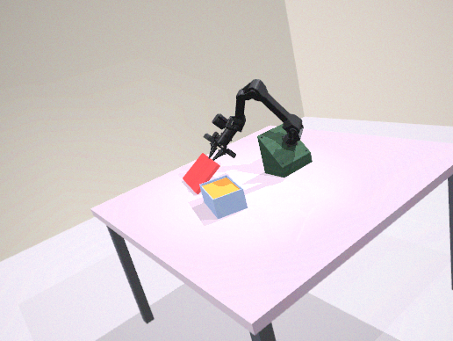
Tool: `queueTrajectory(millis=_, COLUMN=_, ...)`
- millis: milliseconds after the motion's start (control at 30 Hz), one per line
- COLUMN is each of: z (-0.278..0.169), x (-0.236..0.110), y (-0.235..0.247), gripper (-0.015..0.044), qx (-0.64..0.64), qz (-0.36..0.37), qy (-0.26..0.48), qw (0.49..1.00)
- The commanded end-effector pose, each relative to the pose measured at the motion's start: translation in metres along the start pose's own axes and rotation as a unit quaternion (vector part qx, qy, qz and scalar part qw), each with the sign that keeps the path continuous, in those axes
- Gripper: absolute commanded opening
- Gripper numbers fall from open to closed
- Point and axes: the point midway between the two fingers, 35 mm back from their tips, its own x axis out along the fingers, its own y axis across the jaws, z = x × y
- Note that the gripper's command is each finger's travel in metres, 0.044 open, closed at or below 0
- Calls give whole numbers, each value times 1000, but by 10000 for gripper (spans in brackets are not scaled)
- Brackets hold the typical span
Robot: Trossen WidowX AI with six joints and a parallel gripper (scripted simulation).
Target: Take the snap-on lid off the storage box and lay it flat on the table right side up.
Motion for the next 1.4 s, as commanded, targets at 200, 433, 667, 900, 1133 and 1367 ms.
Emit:
queueTrajectory(millis=200, z=-2, x=9, y=-14, gripper=0, qx=6, qz=-11, qy=0, qw=1000)
queueTrajectory(millis=433, z=-2, x=12, y=-19, gripper=0, qx=6, qz=-11, qy=0, qw=1000)
queueTrajectory(millis=667, z=-2, x=16, y=-23, gripper=0, qx=6, qz=-11, qy=0, qw=1000)
queueTrajectory(millis=900, z=-2, x=19, y=-28, gripper=0, qx=7, qz=-11, qy=0, qw=1000)
queueTrajectory(millis=1133, z=-2, x=23, y=-32, gripper=0, qx=7, qz=-11, qy=0, qw=1000)
queueTrajectory(millis=1367, z=-2, x=22, y=-29, gripper=26, qx=5, qz=-8, qy=1, qw=1000)
